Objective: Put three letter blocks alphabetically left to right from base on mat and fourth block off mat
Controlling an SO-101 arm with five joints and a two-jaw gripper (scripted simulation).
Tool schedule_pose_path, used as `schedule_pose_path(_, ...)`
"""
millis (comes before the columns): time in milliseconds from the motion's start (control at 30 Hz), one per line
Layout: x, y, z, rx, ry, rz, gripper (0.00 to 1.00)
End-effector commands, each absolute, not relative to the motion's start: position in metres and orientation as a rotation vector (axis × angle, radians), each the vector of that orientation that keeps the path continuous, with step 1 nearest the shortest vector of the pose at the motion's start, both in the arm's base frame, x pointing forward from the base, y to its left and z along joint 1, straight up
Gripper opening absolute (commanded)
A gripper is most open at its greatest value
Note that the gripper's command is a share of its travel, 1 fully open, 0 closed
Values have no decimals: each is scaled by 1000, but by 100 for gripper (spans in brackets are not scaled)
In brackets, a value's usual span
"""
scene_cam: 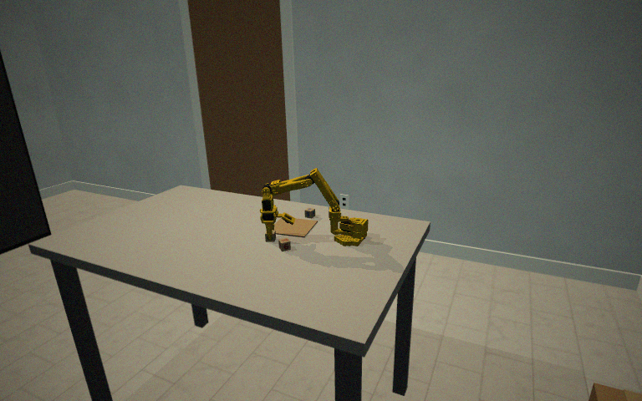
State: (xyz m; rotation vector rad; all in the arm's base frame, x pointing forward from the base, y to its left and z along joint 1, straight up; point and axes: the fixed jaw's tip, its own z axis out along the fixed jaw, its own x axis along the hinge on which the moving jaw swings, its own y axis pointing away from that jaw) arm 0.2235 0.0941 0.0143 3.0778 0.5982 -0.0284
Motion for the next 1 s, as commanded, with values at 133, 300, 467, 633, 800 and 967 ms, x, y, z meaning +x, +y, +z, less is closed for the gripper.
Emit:
schedule_pose_path(133, 238, 104, 42, 3108, 607, 193, 16)
schedule_pose_path(300, 238, 104, 42, 3108, 607, 193, 11)
schedule_pose_path(467, 238, 104, 42, 3108, 607, 193, 2)
schedule_pose_path(633, 238, 104, 42, 3108, 607, 193, 0)
schedule_pose_path(800, 238, 104, 43, 3108, 607, 194, 0)
schedule_pose_path(967, 238, 104, 50, 3109, 607, 203, 0)
